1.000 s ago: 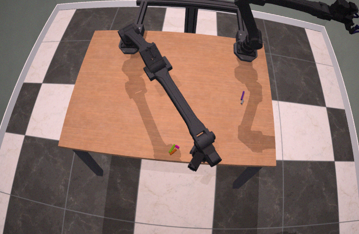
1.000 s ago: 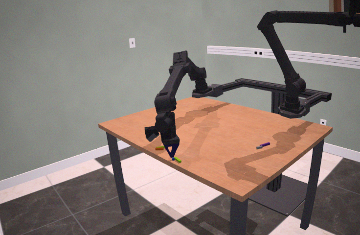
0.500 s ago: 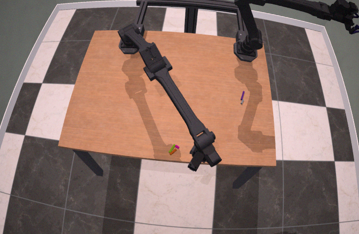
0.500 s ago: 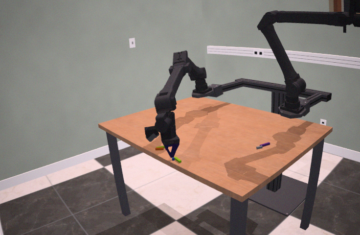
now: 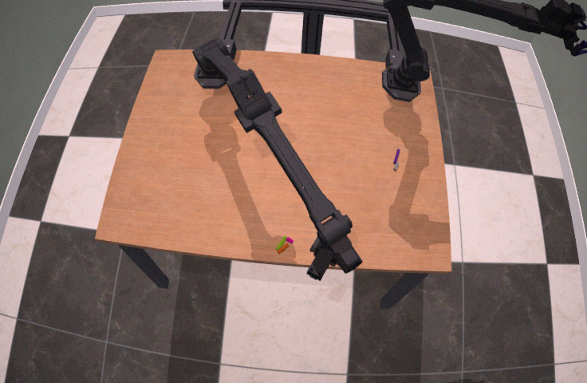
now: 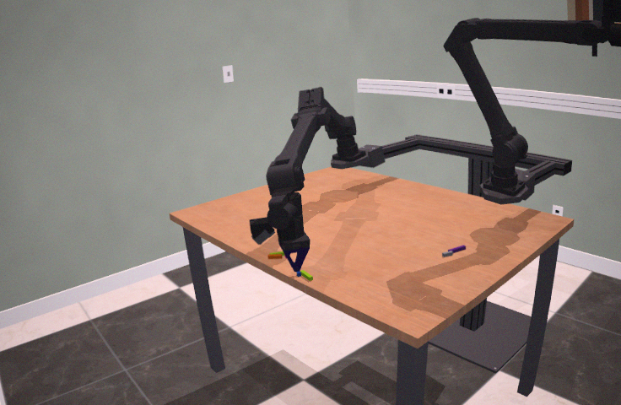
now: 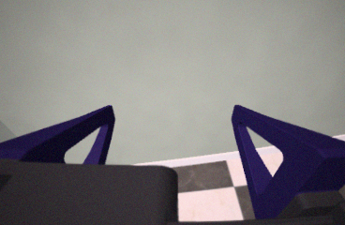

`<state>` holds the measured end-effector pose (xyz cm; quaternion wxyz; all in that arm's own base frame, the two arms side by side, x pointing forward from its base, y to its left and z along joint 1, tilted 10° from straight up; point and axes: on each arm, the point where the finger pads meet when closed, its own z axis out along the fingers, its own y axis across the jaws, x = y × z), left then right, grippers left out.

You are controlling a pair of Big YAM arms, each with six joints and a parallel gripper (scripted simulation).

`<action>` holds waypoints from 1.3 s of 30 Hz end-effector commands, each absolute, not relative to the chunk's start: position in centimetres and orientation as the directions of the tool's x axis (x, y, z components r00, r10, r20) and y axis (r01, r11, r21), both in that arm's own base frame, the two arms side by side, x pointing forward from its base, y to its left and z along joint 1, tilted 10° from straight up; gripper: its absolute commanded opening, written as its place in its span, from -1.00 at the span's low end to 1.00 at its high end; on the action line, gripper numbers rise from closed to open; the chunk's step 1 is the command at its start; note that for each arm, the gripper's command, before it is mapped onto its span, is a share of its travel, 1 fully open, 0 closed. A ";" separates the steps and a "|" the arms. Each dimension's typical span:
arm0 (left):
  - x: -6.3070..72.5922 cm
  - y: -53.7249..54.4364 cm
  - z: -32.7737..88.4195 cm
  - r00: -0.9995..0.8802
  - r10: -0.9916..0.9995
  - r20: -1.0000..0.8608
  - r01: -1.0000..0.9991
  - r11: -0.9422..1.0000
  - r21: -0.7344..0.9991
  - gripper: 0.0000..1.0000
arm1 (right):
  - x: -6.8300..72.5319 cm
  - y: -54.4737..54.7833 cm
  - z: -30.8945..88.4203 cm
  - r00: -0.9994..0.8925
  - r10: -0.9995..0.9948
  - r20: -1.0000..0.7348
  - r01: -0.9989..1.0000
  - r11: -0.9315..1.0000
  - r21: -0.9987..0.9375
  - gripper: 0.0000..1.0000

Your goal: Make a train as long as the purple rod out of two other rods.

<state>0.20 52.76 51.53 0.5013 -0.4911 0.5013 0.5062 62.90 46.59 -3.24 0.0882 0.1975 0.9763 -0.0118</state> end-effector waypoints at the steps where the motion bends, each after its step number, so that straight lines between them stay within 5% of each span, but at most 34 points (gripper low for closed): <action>1: -0.5 52.2 53.1 -0.001 0.059 -0.998 -1.000 -0.011 0.000 1.00 | 62.4 47.6 -1.9 -0.906 0.380 -0.184 0.382 0.924 0.027 -0.53; 39: -0.5 52.2 53.1 -0.001 0.059 -0.998 -1.000 -0.011 0.000 1.00 | 63.2 48.0 -0.7 -0.901 0.386 -0.200 0.382 0.922 0.058 -0.53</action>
